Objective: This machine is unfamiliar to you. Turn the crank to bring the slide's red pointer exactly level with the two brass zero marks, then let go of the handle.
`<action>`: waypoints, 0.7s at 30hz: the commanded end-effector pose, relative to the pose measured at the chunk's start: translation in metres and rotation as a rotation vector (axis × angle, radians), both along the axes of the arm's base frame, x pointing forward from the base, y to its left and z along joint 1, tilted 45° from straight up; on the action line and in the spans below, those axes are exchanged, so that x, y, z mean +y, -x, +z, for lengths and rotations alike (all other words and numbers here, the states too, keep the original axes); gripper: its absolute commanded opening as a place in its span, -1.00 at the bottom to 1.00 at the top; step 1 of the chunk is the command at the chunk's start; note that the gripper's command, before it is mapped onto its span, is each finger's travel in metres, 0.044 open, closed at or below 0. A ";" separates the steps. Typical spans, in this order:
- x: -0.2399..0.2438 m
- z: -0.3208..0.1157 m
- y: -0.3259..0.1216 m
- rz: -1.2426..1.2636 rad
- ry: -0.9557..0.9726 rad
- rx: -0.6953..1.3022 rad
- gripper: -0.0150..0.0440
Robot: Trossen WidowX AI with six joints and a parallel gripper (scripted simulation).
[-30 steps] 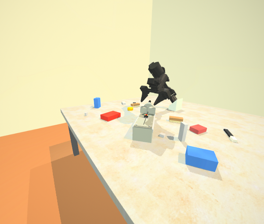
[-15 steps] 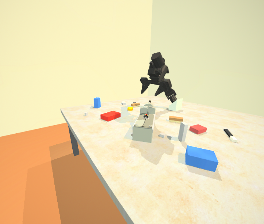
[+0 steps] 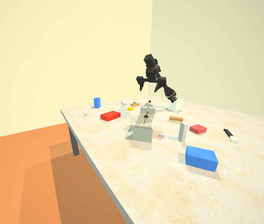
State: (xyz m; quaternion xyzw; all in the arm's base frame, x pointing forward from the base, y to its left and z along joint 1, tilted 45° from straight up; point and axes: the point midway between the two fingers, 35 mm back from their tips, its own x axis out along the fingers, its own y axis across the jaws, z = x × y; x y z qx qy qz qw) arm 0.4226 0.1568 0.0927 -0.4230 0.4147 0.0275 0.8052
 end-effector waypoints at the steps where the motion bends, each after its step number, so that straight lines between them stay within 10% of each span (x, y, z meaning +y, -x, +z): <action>1: -0.011 0.006 0.018 0.069 -0.001 0.064 1.00; 21: -0.045 -0.002 0.051 0.198 -0.014 0.155 1.00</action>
